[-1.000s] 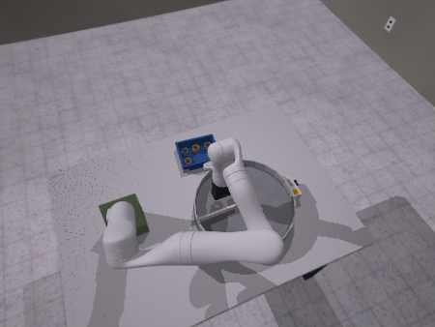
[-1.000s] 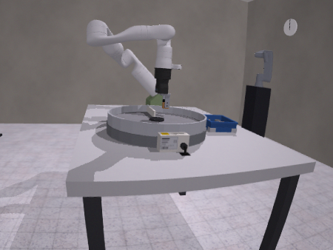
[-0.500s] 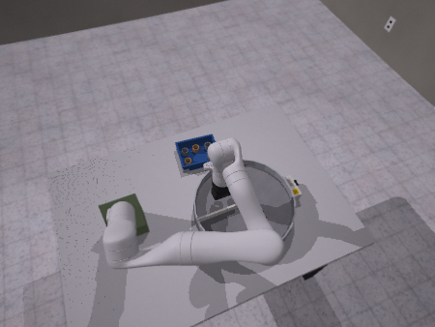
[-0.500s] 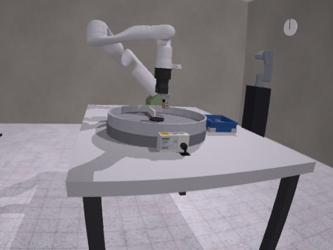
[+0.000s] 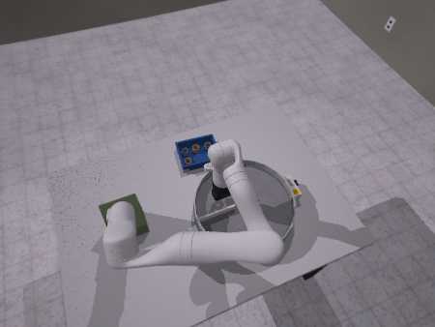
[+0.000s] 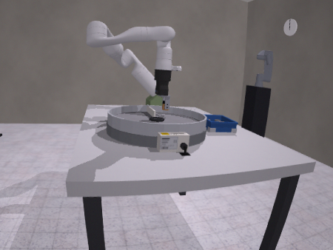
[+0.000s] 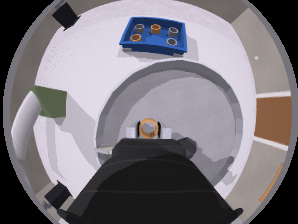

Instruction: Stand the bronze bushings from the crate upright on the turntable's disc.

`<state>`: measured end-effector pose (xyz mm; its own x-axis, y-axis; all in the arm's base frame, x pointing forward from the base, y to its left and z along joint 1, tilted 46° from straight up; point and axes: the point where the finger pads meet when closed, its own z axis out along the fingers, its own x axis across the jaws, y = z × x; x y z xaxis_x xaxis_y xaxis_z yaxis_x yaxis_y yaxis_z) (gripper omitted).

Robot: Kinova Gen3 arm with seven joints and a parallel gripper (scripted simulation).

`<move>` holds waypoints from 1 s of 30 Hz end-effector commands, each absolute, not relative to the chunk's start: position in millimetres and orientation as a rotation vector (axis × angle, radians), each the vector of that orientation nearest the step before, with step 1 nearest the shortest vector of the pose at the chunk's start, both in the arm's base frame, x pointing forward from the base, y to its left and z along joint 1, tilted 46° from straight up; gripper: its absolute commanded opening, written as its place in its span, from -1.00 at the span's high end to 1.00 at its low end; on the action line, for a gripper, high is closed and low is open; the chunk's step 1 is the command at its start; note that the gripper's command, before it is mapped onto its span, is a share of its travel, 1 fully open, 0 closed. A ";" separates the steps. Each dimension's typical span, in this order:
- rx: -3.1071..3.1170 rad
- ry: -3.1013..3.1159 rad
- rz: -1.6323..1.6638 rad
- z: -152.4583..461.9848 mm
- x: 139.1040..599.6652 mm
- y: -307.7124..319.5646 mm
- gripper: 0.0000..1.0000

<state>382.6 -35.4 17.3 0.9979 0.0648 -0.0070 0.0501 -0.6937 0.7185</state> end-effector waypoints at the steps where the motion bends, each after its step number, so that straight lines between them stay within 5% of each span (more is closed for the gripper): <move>1: 2.341 0.075 0.021 11.1 381.9 -41.2 1.00; 30: 2.341 0.075 0.021 -0.9 383.1 -53.3 1.00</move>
